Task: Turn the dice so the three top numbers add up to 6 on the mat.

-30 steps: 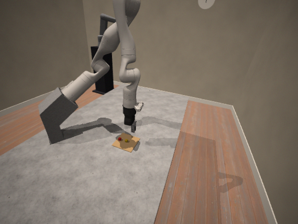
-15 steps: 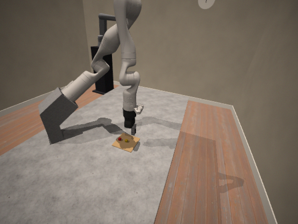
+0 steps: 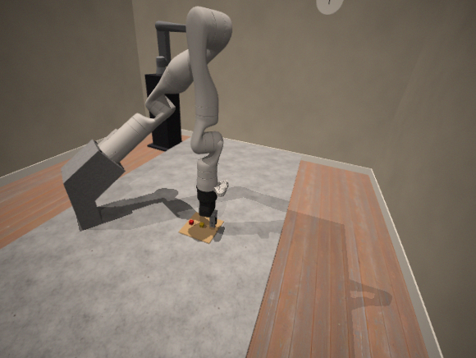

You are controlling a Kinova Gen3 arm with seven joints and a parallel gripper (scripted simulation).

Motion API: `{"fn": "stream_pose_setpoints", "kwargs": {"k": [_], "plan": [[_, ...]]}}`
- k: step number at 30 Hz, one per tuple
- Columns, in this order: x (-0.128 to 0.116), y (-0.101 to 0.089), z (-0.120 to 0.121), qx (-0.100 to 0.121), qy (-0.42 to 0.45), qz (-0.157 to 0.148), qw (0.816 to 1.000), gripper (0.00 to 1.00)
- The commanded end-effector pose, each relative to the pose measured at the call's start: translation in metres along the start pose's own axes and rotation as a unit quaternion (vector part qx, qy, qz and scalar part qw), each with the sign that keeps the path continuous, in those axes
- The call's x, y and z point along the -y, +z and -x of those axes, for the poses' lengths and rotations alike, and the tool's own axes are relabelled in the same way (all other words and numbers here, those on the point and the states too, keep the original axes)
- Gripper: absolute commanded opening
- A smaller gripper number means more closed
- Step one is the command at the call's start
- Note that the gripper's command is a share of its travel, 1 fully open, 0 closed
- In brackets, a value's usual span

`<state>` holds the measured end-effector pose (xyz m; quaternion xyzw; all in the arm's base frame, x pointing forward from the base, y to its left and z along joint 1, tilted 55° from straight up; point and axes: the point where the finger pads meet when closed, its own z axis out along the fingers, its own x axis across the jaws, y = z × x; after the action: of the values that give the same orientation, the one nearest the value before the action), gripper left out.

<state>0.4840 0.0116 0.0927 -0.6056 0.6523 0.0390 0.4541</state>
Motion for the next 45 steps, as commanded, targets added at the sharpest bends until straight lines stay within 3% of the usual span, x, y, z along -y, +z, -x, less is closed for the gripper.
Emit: {"fn": "stream_pose_setpoints", "kwargs": {"k": [1,7,45], "plan": [[-0.004,0.0151,0.0068,0.009,0.0,0.006,1.0,0.34],[-0.0041,0.0228,0.0069,0.009,0.0,0.006,1.0,0.34],[-0.0041,0.0229,0.0069,0.009,0.0,0.006,1.0,0.34]]}}
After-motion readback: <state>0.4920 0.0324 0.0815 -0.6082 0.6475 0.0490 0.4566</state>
